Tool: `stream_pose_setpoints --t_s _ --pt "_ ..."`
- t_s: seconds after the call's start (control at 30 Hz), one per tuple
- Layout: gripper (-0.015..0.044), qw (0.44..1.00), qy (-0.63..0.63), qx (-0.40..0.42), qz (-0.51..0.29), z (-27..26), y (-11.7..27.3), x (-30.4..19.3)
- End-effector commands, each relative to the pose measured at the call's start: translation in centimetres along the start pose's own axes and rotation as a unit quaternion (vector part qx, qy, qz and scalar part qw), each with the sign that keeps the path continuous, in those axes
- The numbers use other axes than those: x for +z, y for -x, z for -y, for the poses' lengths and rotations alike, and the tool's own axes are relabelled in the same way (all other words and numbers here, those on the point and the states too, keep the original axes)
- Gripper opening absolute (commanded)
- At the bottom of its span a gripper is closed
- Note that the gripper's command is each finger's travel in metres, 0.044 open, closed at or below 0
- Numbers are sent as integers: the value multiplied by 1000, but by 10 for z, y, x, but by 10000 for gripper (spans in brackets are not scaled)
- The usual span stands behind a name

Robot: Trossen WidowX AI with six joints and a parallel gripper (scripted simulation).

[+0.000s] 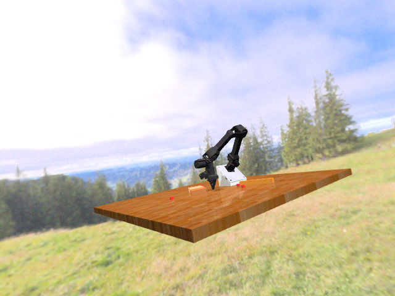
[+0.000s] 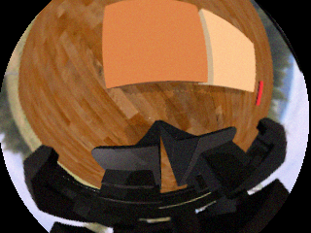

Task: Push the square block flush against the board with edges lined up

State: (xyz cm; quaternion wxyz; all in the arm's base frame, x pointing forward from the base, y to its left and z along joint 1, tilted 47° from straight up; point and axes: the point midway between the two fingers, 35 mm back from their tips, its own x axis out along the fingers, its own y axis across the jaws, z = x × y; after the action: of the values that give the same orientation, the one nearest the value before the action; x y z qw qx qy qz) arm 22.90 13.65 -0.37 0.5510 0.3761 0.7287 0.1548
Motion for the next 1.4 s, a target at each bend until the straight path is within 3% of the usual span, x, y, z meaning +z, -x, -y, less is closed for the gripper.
stream_pose_setpoints --t_s 0.0,0.2,0.37,0.8,1.37 --pt "0 1000 0 0 0 0 2 0" --pt "0 1000 -1 -1 -1 0 55 -1" --pt "0 1000 10 4 8 -3 54 5" --pt "0 973 231 0 7 -25 58 35" --pt "0 866 501 -4 4 -53 58 73"
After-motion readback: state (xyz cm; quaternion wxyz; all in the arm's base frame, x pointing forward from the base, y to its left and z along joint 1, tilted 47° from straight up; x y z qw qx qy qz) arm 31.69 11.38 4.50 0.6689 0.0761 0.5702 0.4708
